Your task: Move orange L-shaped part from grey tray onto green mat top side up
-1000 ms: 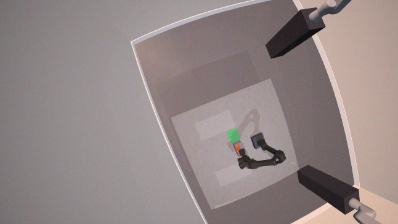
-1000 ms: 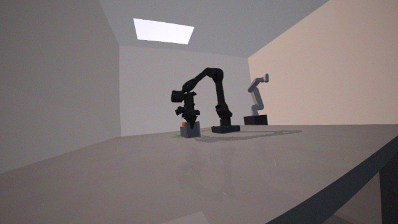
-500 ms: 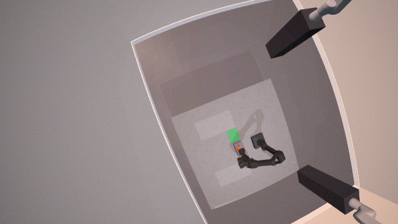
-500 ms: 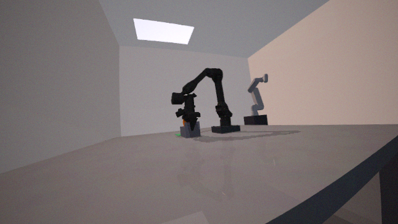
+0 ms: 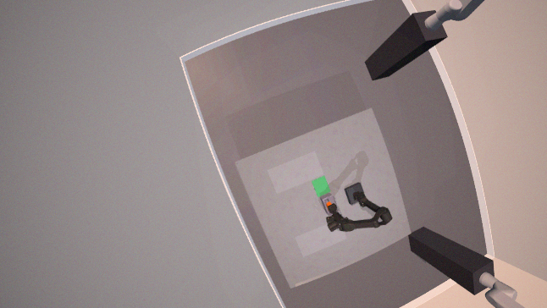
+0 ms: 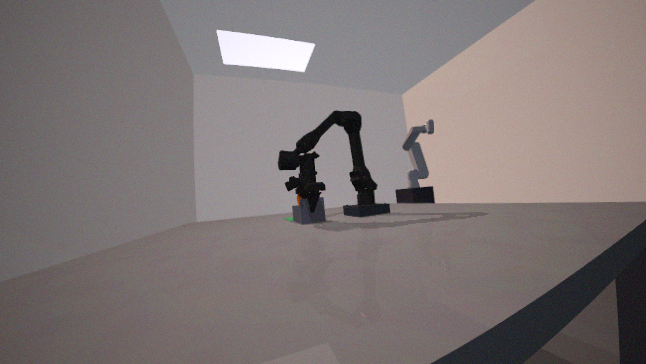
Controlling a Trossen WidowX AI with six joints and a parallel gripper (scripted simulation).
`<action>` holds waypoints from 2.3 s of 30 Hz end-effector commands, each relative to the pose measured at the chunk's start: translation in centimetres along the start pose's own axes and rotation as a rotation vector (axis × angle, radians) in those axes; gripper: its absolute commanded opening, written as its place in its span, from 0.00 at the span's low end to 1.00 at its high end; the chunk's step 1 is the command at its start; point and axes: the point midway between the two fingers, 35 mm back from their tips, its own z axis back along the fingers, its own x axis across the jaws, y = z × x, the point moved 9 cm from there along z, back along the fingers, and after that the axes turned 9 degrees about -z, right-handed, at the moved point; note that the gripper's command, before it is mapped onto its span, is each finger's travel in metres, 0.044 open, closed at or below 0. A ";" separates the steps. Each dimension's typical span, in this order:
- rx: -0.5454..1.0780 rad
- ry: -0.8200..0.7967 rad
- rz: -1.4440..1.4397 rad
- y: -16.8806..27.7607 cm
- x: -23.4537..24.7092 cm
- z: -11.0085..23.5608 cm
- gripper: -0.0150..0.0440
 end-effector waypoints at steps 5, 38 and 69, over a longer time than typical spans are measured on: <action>0.001 0.001 -0.001 0.0 0.2 0.2 0.56; 0.009 0.007 -0.005 0.0 0.0 10.7 0.56; 0.013 0.010 -0.389 -0.7 -1.6 10.5 0.73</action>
